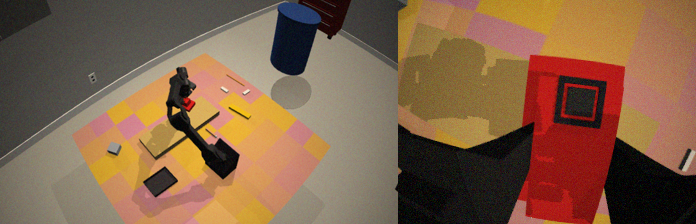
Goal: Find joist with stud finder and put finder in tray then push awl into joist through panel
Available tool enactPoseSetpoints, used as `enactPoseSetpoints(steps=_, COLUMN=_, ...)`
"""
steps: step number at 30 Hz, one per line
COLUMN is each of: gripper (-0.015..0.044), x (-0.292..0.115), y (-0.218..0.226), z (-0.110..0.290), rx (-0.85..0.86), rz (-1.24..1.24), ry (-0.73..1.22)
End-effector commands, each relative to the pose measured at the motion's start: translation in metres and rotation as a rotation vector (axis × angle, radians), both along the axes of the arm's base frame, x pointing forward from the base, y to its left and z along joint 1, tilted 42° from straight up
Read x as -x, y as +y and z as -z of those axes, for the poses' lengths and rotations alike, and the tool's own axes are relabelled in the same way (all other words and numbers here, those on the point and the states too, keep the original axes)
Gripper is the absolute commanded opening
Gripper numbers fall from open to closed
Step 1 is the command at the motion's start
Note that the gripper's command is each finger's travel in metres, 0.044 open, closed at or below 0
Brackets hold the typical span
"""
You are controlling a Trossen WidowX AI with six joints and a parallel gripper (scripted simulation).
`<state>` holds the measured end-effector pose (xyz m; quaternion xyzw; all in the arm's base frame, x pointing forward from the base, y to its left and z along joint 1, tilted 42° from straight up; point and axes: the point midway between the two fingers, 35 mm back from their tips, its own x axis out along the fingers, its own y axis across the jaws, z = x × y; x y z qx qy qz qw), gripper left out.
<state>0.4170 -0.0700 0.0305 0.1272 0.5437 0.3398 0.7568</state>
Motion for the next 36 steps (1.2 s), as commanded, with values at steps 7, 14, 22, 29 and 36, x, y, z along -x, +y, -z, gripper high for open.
enactPoseSetpoints(steps=7, gripper=0.0, x=0.005, y=0.063, z=-0.05, rx=0.016, rz=-0.14, ry=-0.114)
enactPoseSetpoints(steps=14, gripper=0.0, x=0.017, y=0.105, z=-0.082, rx=0.021, rz=-0.235, ry=-0.189)
enactPoseSetpoints(steps=22, gripper=0.0, x=0.04, y=0.151, z=-0.115, rx=0.017, rz=-0.344, ry=-0.276)
enactPoseSetpoints(steps=29, gripper=0.0, x=0.066, y=0.187, z=-0.141, rx=0.007, rz=-0.439, ry=-0.352)
enactPoseSetpoints(steps=36, gripper=0.0, x=0.098, y=0.218, z=-0.164, rx=-0.01, rz=-0.534, ry=-0.43)
